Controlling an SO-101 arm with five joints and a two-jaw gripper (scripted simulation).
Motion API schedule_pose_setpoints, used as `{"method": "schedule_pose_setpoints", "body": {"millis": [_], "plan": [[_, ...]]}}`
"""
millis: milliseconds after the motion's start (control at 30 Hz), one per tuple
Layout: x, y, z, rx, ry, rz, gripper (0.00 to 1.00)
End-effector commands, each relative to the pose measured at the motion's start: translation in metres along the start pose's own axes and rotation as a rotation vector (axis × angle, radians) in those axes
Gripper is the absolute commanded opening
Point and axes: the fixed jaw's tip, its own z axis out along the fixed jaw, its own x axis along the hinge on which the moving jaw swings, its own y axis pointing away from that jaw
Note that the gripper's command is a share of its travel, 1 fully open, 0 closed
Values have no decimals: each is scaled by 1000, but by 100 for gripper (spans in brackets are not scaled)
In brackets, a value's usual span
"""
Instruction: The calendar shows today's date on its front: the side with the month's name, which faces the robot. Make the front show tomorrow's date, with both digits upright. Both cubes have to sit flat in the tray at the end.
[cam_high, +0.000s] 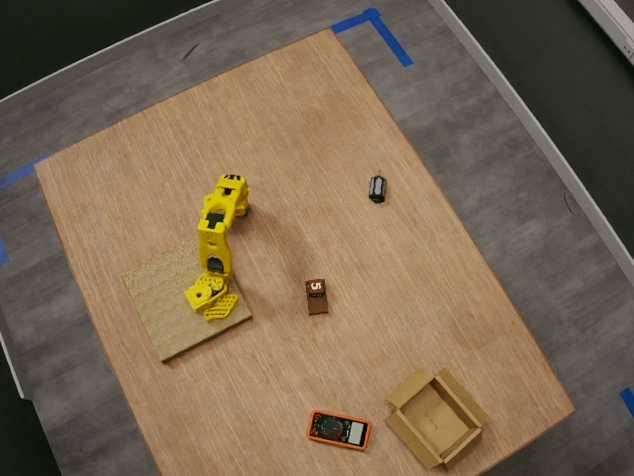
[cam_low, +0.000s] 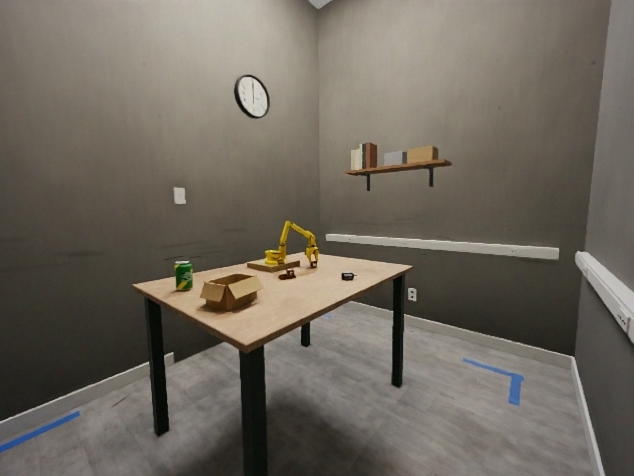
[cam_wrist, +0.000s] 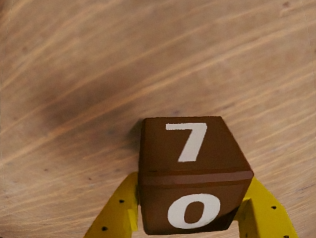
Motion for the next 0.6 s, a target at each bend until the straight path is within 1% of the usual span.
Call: {"method": "schedule_pose_setpoints", "body": {"millis": [0,233,300,467,567], "plan": [[-3,4,6,-25,-7,-4,0],[-3,4,6,-25,-7,-4,1],[-3,4,6,-25,-7,-4,4],[-3,4,6,-25,-7,-4,15],[-3,4,6,-25,-7,-4,18]]}}
